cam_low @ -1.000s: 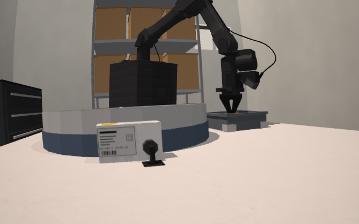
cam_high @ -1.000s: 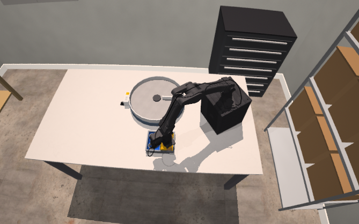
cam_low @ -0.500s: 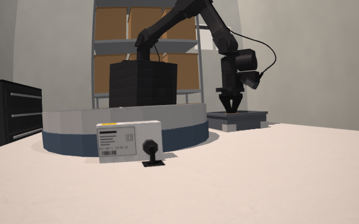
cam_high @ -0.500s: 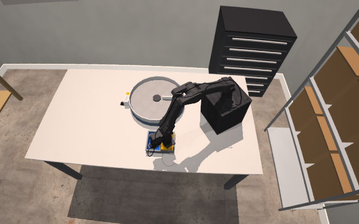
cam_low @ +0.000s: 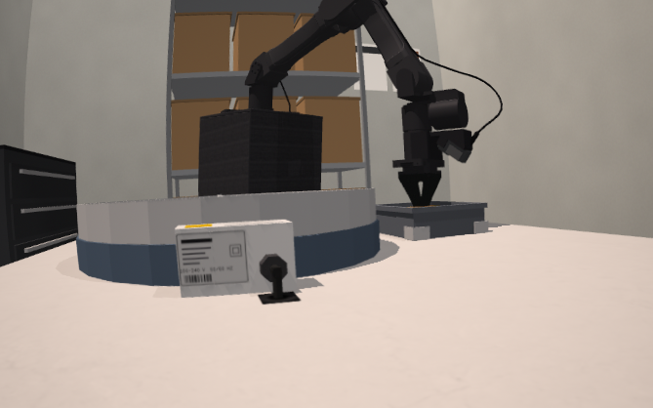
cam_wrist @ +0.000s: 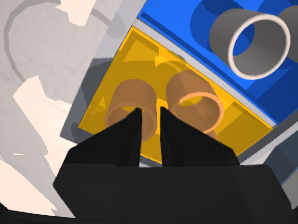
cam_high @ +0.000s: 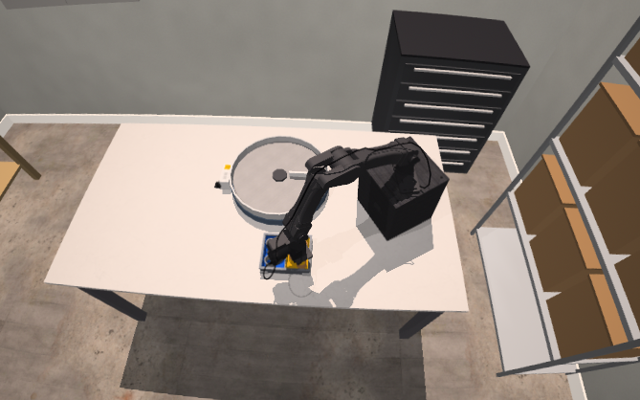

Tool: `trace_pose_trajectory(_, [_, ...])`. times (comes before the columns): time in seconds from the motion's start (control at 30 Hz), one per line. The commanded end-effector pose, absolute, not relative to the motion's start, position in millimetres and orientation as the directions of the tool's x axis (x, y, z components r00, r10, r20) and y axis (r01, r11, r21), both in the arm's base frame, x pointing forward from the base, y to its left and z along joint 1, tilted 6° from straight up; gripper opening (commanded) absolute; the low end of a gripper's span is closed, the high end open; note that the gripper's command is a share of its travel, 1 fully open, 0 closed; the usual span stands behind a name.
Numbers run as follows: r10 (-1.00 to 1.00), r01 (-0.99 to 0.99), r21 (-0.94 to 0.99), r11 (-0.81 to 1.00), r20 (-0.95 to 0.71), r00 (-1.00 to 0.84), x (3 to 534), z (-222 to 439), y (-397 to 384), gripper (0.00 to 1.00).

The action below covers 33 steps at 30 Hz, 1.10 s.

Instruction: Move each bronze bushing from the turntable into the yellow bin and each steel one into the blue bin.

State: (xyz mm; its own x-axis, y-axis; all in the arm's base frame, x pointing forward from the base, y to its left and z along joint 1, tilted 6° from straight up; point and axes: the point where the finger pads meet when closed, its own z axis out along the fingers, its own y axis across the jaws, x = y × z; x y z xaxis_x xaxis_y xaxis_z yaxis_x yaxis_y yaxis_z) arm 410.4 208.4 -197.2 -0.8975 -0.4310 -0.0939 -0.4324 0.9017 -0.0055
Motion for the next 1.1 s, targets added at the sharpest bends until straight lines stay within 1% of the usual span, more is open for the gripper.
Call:
trace_pose_trajectory(0.0, [-0.431,-0.434,-0.002,0.901,-0.126,-0.894,423,-190,213,0.15])
trace_pose_trajectory(0.4, [-0.431,-0.434,-0.002,0.901,-0.126,-0.894,423,-190,213,0.15])
trace_pose_trajectory(0.5, [-0.430,-0.434,-0.002,0.901,-0.139,-0.892,427,-178,215,0.15])
trace_pose_trajectory(0.6, [-0.432,-0.434,-0.002,0.901,-0.095,-0.897,410,-182,207,0.15])
trace_pose_trajectory(1.07, [-0.433,-0.435,-0.002,0.900,-0.095,-0.896,404,-132,206,0.15])
